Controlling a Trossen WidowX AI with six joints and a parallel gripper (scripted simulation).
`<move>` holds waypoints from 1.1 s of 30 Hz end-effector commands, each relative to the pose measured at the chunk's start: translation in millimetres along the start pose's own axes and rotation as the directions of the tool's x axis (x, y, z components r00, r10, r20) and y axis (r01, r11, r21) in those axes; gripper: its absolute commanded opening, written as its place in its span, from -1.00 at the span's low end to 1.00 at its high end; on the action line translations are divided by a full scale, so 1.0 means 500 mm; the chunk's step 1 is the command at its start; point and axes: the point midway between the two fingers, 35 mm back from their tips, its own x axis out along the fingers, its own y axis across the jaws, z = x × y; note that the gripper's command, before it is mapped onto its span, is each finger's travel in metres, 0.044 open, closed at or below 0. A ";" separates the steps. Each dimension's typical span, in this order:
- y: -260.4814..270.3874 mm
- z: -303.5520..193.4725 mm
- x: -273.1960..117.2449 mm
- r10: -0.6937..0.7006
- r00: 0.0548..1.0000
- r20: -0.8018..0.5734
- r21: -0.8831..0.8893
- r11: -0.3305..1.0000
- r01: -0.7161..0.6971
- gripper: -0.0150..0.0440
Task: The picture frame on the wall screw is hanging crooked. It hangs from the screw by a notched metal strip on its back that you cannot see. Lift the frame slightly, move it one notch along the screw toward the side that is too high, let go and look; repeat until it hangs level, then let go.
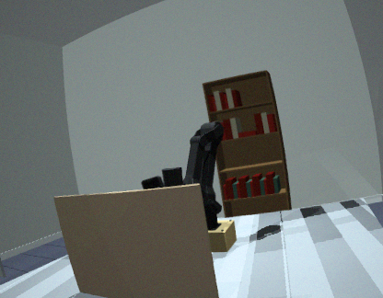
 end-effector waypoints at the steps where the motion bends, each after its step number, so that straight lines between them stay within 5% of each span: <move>1: 0.014 0.001 0.044 0.023 1.000 0.001 -0.016 1.000 -0.023 0.39; 7: 0.005 -0.002 0.126 0.047 0.999 0.005 -0.022 0.999 -0.047 0.39; 33: 0.007 -0.002 0.164 0.049 0.999 0.005 -0.022 0.999 -0.049 0.39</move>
